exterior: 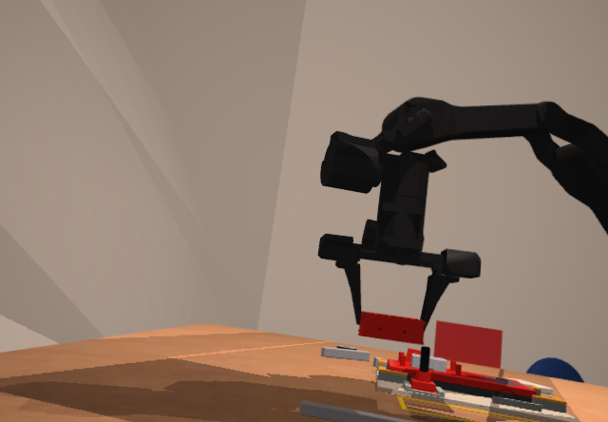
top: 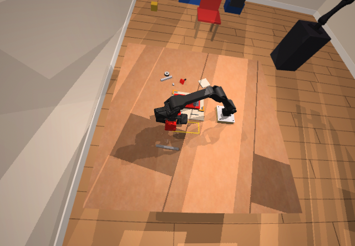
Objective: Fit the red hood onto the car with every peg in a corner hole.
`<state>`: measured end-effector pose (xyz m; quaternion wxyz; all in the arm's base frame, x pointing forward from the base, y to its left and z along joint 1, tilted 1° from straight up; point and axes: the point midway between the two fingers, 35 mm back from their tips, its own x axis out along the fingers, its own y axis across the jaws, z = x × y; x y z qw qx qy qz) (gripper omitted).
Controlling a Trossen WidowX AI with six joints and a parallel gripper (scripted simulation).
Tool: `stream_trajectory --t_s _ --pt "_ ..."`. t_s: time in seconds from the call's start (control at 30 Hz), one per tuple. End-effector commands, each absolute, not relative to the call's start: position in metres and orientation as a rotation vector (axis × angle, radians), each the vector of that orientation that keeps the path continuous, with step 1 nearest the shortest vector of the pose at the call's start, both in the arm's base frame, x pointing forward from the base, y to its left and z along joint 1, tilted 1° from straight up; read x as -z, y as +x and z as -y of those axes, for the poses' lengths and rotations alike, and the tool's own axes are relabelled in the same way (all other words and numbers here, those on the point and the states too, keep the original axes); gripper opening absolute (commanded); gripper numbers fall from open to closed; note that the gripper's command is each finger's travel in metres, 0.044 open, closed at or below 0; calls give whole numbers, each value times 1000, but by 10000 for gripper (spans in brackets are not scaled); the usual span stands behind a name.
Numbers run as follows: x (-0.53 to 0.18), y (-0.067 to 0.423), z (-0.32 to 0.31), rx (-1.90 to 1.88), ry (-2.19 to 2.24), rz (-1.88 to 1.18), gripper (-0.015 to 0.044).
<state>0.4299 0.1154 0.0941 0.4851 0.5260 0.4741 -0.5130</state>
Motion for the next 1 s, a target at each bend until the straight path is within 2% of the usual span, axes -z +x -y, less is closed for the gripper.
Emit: stream_trajectory --t_s 0.0,0.33,0.97 --pt "-108 430 -116 1245 1283 -1152 0" --pt "-117 429 -113 1236 1271 -1160 0" --pt "-121 419 -44 927 950 -1335 0"
